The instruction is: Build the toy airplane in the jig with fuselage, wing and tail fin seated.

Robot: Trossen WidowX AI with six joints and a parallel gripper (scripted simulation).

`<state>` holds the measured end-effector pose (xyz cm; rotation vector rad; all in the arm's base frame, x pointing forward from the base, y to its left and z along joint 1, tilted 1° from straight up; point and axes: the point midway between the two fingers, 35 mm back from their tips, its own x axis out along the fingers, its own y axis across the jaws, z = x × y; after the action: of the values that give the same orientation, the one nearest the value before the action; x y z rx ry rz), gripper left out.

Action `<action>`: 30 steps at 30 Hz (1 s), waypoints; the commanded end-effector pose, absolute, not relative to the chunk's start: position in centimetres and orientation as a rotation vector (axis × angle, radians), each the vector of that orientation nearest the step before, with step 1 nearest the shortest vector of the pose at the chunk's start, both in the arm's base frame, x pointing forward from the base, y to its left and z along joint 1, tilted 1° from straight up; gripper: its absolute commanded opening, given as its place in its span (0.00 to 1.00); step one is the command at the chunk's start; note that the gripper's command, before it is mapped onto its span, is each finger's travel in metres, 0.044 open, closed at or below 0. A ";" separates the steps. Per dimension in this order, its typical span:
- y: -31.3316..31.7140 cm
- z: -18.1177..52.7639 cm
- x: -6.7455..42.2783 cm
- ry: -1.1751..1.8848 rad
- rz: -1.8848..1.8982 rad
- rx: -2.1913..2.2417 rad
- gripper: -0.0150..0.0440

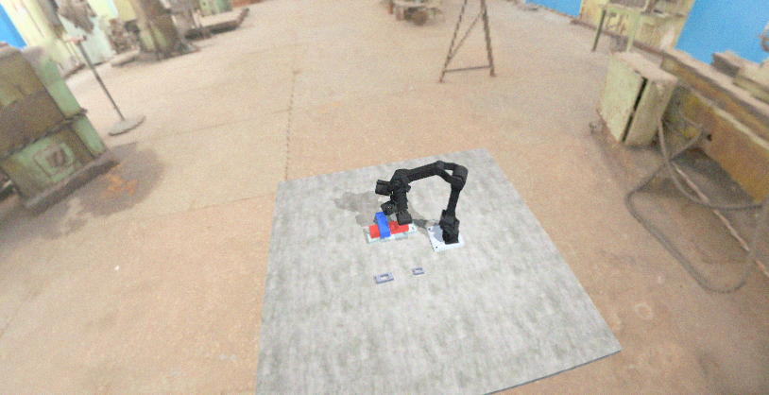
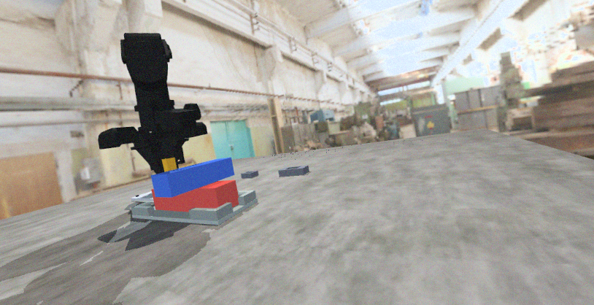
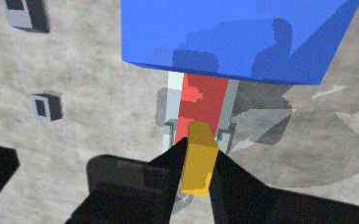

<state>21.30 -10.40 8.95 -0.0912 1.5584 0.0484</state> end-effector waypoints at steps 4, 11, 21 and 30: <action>-10.4 9.0 21.3 1.558 0.048 -0.091 0.48; -10.4 9.0 21.3 1.558 0.048 -0.091 0.69; -10.3 16.1 21.5 1.561 0.049 -0.094 0.69; -10.3 18.1 21.7 1.562 0.050 -0.095 0.69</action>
<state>21.68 -10.26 18.14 -0.0991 1.5502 0.0494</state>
